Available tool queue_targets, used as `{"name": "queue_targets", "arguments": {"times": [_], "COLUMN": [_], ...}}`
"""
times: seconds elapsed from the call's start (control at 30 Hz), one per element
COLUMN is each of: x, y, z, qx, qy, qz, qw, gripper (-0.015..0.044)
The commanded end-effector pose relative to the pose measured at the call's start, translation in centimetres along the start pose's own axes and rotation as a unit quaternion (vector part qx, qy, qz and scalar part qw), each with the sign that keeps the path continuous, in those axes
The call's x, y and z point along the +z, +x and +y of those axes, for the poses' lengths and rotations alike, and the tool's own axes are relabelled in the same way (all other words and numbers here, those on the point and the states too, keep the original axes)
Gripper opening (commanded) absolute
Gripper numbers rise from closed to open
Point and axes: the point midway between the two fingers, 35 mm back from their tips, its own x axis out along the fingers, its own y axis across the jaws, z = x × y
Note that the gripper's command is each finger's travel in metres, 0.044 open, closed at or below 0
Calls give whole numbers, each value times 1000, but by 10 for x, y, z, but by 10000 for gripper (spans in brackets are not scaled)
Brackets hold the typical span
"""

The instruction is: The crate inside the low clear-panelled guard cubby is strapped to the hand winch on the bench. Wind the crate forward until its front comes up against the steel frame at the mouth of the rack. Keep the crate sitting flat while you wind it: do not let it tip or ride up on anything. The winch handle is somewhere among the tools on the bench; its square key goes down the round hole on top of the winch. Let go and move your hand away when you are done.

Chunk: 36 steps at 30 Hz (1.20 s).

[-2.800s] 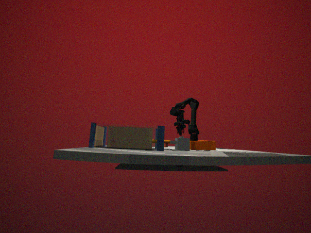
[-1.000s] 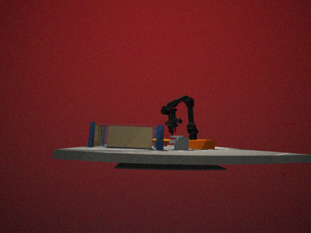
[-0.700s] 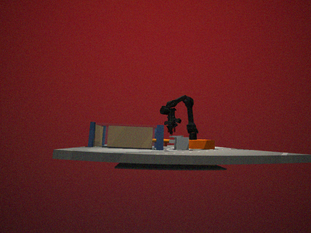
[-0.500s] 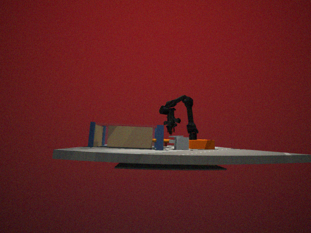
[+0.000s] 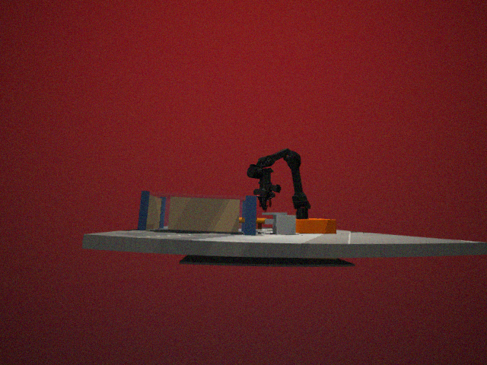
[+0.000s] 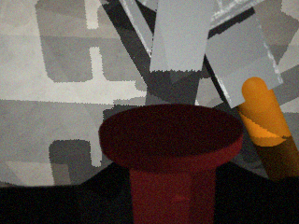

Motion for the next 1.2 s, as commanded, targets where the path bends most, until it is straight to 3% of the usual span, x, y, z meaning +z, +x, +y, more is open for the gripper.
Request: {"name": "queue_targets", "arguments": {"times": [0.0,1.17], "x": [1,12], "y": [-3,-5], "z": [-16,-60], "qx": [-16,-17], "qy": [-2,-2], "qz": [0,-1], "qw": [1000,1000], "gripper": [0,0]}}
